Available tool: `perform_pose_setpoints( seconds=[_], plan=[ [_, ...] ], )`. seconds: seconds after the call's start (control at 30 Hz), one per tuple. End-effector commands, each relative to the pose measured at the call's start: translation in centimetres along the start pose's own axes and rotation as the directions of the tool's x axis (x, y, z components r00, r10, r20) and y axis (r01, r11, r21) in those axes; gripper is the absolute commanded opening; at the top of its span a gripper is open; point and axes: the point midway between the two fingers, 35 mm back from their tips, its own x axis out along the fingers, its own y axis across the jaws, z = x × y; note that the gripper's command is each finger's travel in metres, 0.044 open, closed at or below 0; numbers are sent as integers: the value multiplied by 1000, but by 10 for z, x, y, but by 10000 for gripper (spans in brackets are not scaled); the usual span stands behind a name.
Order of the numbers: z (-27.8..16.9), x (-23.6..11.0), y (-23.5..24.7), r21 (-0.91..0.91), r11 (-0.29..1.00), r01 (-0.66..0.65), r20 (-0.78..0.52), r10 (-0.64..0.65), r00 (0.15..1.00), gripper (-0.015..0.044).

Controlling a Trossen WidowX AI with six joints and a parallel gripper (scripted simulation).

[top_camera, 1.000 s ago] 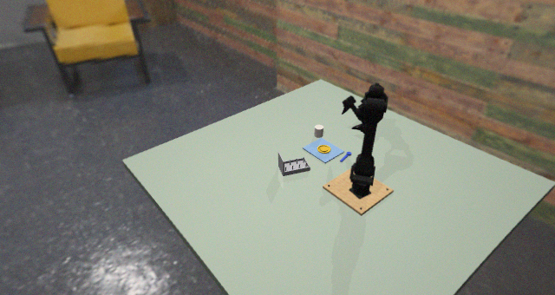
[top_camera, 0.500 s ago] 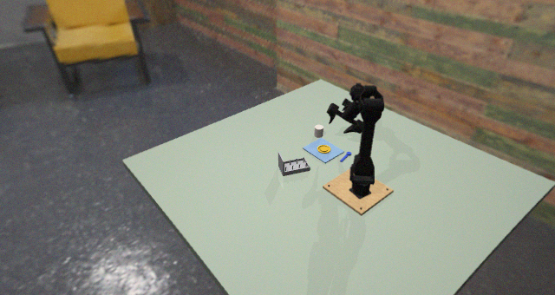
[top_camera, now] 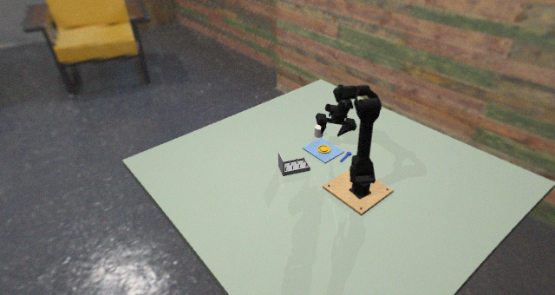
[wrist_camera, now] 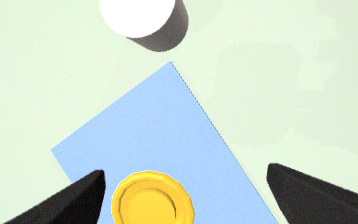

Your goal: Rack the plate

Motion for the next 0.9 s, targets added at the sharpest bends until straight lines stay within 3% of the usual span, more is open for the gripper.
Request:
perform_pose_setpoints(
  seconds=[0.0, 0.53, 0.87],
  plan=[
    [-8, 0, 10, -123, 992, 41, -39, -47, 998, 400],
    [-42, 0, 42, -577, 810, 108, -160, -242, 957, 400],
    [-46, 2, 44, -594, 797, 108, -163, -251, 954, 400]
  ],
)
